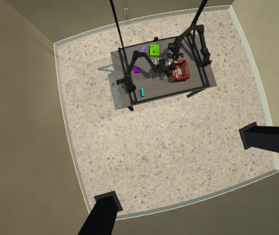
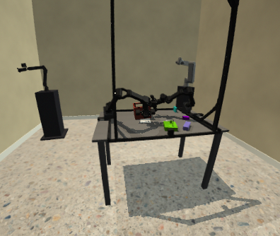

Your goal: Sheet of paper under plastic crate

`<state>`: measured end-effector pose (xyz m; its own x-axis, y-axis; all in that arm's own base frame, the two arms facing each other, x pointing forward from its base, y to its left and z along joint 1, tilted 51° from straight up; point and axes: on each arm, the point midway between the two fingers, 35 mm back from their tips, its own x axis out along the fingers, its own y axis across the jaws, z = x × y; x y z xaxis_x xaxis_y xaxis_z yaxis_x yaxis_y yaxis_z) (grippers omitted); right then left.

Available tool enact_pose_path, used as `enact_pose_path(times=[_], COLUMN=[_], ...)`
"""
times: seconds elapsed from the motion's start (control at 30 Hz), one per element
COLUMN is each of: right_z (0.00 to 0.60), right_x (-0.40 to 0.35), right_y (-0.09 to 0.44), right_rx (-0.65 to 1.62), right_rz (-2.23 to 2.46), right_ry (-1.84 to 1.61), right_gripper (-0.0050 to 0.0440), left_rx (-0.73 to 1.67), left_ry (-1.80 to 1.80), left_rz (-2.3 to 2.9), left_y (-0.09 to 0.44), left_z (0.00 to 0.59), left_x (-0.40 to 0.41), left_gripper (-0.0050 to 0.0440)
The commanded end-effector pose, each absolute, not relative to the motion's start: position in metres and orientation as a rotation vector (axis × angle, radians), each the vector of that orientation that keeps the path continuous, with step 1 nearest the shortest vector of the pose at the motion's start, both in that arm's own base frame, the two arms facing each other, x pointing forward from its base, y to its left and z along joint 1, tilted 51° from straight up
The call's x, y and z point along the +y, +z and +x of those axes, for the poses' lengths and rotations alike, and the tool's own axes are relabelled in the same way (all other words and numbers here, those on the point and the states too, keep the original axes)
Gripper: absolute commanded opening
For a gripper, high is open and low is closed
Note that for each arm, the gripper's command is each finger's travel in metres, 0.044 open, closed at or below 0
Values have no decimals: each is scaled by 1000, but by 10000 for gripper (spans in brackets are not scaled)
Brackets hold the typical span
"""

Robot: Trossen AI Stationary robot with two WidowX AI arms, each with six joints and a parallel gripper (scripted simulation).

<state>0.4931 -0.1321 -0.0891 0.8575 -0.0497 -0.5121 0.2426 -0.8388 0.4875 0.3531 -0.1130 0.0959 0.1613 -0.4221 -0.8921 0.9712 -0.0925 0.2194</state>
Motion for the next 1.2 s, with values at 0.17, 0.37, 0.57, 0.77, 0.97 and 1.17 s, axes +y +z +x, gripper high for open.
enact_pose_path(times=[0.17,0.37,0.57,0.77,0.97,1.17], right_z=[501,501,501,501,501,501], right_x=[-166,-166,-166,-166,-166,-166], right_y=[-62,-62,-62,-62,-62,-62], right_rx=[7,7,7,7,7,7], right_rz=[2465,2465,2465,2465,2465,2465], right_ry=[-642,-642,-642,-642,-642,-642], right_gripper=[0,0,0,0,0,0], left_rx=[706,726,726,726,726,725], left_ry=[-1349,-1363,-1363,-1363,-1363,-1363], left_rz=[1108,1130,1130,1130,1130,1130], left_y=[120,135,133,127,121,118], left_z=[350,345,345,346,346,346], left_x=[-131,-143,-145,-152,-160,-164], left_gripper=[60,60,60,60,60,60])
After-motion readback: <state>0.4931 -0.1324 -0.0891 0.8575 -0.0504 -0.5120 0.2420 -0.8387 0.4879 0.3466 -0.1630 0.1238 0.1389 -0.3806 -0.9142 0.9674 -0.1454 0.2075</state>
